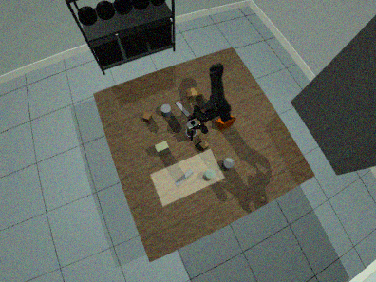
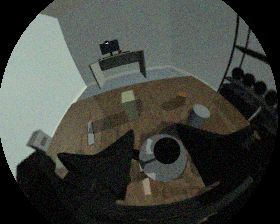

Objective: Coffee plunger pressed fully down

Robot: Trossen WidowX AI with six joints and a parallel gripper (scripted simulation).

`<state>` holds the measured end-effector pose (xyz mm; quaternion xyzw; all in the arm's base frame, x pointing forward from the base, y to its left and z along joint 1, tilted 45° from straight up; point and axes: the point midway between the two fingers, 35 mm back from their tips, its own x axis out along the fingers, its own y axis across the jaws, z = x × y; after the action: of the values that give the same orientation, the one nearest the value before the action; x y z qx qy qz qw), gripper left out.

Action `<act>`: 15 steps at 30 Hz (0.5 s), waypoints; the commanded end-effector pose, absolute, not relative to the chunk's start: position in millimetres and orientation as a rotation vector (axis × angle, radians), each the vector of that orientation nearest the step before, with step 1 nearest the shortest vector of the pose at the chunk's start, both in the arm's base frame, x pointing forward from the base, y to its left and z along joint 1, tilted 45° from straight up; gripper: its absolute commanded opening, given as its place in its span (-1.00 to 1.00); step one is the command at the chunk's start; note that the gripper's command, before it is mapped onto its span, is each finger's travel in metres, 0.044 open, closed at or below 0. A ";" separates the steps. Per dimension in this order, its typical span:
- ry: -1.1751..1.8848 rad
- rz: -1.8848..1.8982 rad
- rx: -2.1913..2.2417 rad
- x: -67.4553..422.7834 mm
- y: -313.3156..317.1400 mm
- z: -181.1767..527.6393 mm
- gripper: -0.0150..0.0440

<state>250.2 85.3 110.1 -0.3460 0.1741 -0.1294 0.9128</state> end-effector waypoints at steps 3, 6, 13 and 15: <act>0.359 -0.261 -0.711 250.4 86.0 109.8 1.00; 0.359 -0.261 -0.711 250.4 86.0 109.8 1.00; 0.340 -0.238 -0.663 255.4 101.9 121.3 1.00; 0.355 -0.237 -0.664 253.3 106.7 122.3 1.00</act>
<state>253.0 97.9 117.0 -0.3332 0.1716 -0.1182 0.9195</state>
